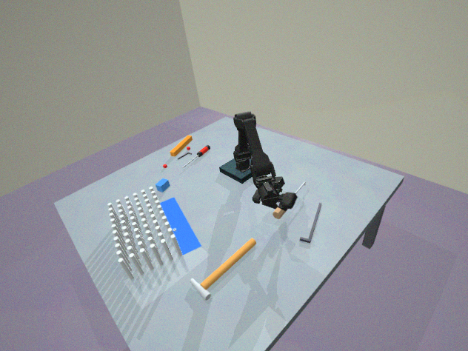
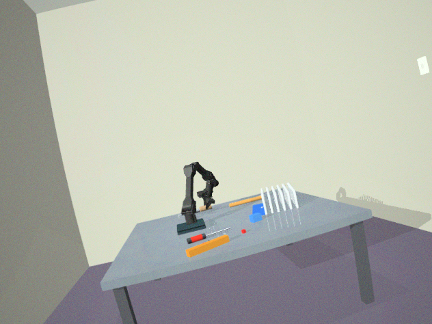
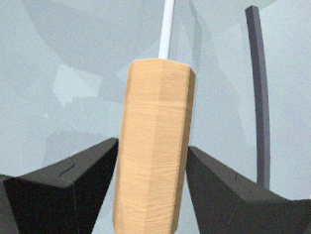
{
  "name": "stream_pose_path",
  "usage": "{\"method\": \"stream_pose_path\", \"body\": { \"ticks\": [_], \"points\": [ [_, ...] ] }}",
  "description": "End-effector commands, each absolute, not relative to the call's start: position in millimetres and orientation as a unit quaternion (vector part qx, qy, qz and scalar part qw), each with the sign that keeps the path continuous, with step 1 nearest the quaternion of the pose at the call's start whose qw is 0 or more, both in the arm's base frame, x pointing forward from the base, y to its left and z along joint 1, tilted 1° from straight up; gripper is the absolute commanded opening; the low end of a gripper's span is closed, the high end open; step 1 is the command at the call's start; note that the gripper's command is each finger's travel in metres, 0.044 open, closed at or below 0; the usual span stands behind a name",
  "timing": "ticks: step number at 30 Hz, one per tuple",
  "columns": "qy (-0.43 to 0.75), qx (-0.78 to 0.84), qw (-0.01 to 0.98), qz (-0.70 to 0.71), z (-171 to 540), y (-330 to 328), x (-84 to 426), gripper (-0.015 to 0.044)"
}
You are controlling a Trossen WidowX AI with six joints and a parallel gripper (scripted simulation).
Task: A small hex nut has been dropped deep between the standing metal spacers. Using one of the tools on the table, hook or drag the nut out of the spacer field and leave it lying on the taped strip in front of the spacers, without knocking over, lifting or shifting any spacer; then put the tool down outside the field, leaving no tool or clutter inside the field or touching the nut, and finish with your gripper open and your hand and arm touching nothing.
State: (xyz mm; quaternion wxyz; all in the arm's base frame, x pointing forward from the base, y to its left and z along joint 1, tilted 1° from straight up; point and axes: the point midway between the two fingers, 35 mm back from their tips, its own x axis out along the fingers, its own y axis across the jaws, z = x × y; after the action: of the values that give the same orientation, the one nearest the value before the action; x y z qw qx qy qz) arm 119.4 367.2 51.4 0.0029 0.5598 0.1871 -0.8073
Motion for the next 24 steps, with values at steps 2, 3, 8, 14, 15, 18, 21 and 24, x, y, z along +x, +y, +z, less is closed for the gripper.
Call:
{"method": "stream_pose_path", "body": {
  "ticks": [2, 3, 8, 14, 15, 18, 21, 24],
  "points": [
    [0.187, 0.556, 0.003, -0.81, 47, 366, 117, 0.0],
    [0.187, 0.556, 0.003, -0.81, 46, 366, 117, 0.0],
    [0.187, 0.556, 0.003, -0.81, 42, 365, 117, 0.0],
    [0.187, 0.556, 0.003, -0.81, 38, 364, 116, 0.0],
    [0.187, 0.556, 0.003, -0.81, 37, 364, 116, 0.0],
    [0.187, 0.556, 0.003, -0.81, 35, 363, 116, 0.0],
    [0.187, 0.556, 0.003, -0.81, 33, 363, 116, 0.0],
    [0.187, 0.556, 0.003, -0.81, 30, 362, 115, 0.0]
  ]
}}
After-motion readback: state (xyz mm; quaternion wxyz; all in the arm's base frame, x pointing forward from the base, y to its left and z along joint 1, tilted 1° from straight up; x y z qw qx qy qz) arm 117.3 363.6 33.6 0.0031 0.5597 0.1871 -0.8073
